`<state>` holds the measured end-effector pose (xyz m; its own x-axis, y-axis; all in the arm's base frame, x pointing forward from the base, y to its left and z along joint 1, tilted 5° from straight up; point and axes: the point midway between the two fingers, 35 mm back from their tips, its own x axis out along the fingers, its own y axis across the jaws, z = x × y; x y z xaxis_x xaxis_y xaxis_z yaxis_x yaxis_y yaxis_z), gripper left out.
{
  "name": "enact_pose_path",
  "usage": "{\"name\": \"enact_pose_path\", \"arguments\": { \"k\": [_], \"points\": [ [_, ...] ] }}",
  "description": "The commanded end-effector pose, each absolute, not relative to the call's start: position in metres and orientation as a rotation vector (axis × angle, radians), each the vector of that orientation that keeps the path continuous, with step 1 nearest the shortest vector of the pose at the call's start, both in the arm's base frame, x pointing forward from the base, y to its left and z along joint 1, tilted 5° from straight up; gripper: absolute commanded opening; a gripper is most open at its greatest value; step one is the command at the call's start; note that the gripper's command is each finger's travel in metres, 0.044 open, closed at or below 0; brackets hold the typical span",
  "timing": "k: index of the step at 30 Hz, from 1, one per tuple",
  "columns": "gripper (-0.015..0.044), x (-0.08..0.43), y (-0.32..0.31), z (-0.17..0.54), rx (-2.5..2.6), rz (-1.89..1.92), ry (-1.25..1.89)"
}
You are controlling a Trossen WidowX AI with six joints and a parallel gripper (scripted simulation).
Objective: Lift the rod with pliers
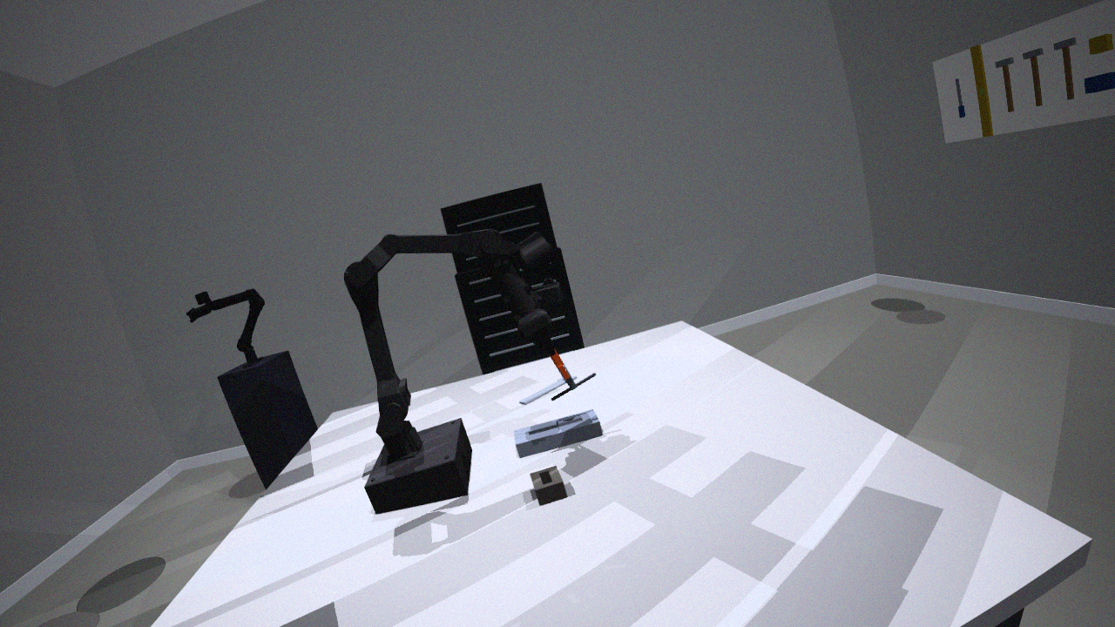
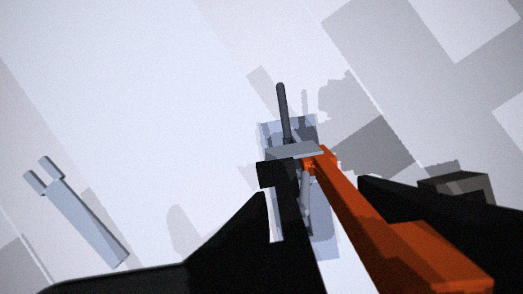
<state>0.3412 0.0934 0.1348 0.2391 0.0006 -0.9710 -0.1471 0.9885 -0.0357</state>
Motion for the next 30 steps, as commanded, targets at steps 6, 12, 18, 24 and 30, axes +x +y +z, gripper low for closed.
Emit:
{"name": "enact_pose_path", "arguments": {
  "k": [6,12,18,24,30],
  "points": [
    [0.0101,0.345,0.093,0.149,-0.127,0.104,1.262],
    [0.0101,0.347,0.093,0.156,-0.124,0.104,1.232],
    [0.0101,0.349,0.093,0.163,-0.121,0.104,1.201],
    [0.0101,0.35,0.093,0.168,-0.119,0.105,1.179],
    [0.0101,0.35,0.093,0.168,-0.119,0.105,1.179]
  ]
}}
